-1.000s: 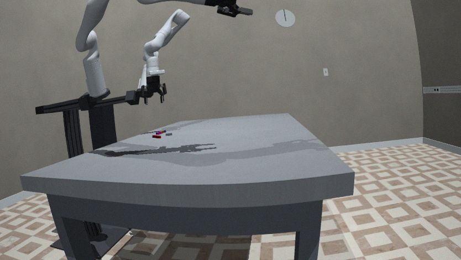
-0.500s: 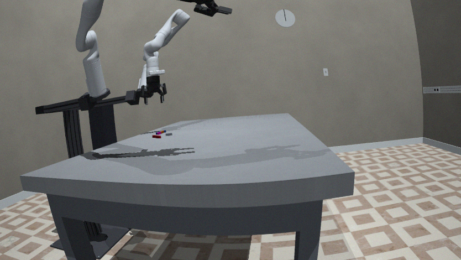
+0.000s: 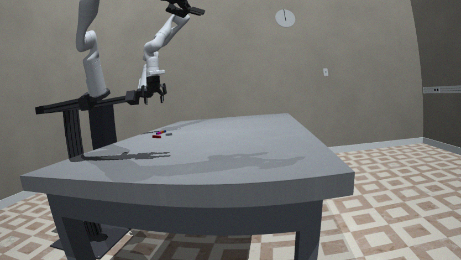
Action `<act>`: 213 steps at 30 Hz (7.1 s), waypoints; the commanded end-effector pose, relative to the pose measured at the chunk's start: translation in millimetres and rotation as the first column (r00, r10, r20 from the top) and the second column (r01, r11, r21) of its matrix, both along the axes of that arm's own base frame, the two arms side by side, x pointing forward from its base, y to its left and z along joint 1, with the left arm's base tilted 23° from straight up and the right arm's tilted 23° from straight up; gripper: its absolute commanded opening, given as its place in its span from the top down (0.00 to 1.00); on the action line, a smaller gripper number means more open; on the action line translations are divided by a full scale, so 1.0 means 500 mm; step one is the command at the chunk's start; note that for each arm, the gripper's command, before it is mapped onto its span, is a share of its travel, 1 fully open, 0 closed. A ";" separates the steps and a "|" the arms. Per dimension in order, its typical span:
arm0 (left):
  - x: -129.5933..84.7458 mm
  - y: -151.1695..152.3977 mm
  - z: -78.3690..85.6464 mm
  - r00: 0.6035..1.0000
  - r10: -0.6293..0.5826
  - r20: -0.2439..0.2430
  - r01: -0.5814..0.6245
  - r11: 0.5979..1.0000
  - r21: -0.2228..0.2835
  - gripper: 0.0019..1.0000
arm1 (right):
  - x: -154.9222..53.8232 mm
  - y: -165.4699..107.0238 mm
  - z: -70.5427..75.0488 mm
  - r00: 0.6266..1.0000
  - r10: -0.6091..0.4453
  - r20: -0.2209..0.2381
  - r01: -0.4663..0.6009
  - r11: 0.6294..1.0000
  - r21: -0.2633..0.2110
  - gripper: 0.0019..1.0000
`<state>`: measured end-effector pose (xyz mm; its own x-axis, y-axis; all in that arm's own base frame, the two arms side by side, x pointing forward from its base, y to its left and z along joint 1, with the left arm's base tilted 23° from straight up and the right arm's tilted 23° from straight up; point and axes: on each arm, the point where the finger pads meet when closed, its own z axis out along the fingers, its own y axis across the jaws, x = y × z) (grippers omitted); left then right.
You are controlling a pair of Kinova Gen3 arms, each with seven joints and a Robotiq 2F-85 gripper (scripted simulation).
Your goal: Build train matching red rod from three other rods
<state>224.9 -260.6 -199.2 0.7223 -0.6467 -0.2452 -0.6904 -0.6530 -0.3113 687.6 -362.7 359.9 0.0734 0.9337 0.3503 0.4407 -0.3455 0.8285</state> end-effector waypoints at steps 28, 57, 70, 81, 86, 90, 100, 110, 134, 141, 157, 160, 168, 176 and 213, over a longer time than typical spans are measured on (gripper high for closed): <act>0.042 -0.076 0.014 0.989 -0.143 -0.024 0.143 0.990 -0.003 0.00 | -0.278 -0.144 0.020 0.985 -0.014 -0.172 -0.033 0.962 -0.272 0.00; 0.146 -0.300 0.135 0.785 -0.576 -0.228 0.584 0.811 -0.039 0.00 | -0.563 -0.230 0.021 0.927 -0.077 -0.368 -0.100 0.892 -0.440 0.00; 0.156 -0.332 0.168 0.714 -0.640 -0.284 0.650 0.757 -0.072 0.00 | -0.699 -0.252 0.022 0.881 -0.116 -0.459 -0.140 0.862 -0.487 0.00; 0.156 -0.334 0.171 0.707 -0.645 -0.289 0.655 0.752 -0.075 0.00 | -0.812 -0.261 0.023 0.833 -0.150 -0.533 -0.175 0.841 -0.511 0.00; 0.156 -0.334 0.171 0.707 -0.645 -0.289 0.655 0.752 -0.075 0.00 | -0.845 -0.261 0.023 0.818 -0.160 -0.553 -0.186 0.836 -0.516 0.00; 0.156 -0.334 0.171 0.707 -0.645 -0.289 0.655 0.752 -0.075 0.00 | -0.901 -0.261 0.024 0.789 -0.177 -0.588 -0.204 0.828 -0.522 0.00; 0.156 -0.334 0.171 0.707 -0.645 -0.289 0.655 0.752 -0.075 0.00 | -1.008 -0.255 0.027 0.730 -0.207 -0.651 -0.237 0.817 -0.526 0.00; 0.156 -0.334 0.171 0.707 -0.645 -0.289 0.655 0.752 -0.075 0.00 | -1.104 -0.243 0.031 0.670 -0.233 -0.705 -0.267 0.811 -0.521 0.00; 0.156 -0.334 0.171 0.707 -0.645 -0.289 0.655 0.752 -0.075 0.00 | -1.333 -0.185 0.047 0.499 -0.281 -0.820 -0.326 0.815 -0.478 0.00; 0.156 -0.334 0.171 0.707 -0.645 -0.289 0.655 0.752 -0.075 0.00 | -1.363 -0.174 0.050 0.473 -0.286 -0.833 -0.333 0.818 -0.469 0.00; 0.156 -0.334 0.171 0.707 -0.645 -0.289 0.655 0.752 -0.075 0.00 | -1.379 -0.168 0.052 0.459 -0.288 -0.840 -0.336 0.819 -0.464 0.00; 0.156 -0.333 0.170 0.710 -0.643 -0.287 0.653 0.754 -0.074 0.00 | -1.379 -0.168 0.052 0.459 -0.288 -0.840 -0.336 0.819 -0.464 0.00; 0.152 -0.319 0.154 0.745 -0.613 -0.261 0.623 0.781 -0.057 0.00 | -1.379 -0.168 0.052 0.459 -0.288 -0.840 -0.336 0.819 -0.464 0.00; 0.143 -0.291 0.127 0.801 -0.559 -0.217 0.566 0.824 -0.034 0.00 | -1.379 -0.168 0.052 0.459 -0.288 -0.840 -0.336 0.819 -0.464 0.00; 0.014 -0.021 0.006 1.000 -0.028 -0.010 0.028 1.000 0.001 0.00 | -1.379 -0.168 0.052 0.459 -0.288 -0.840 -0.336 0.819 -0.464 0.00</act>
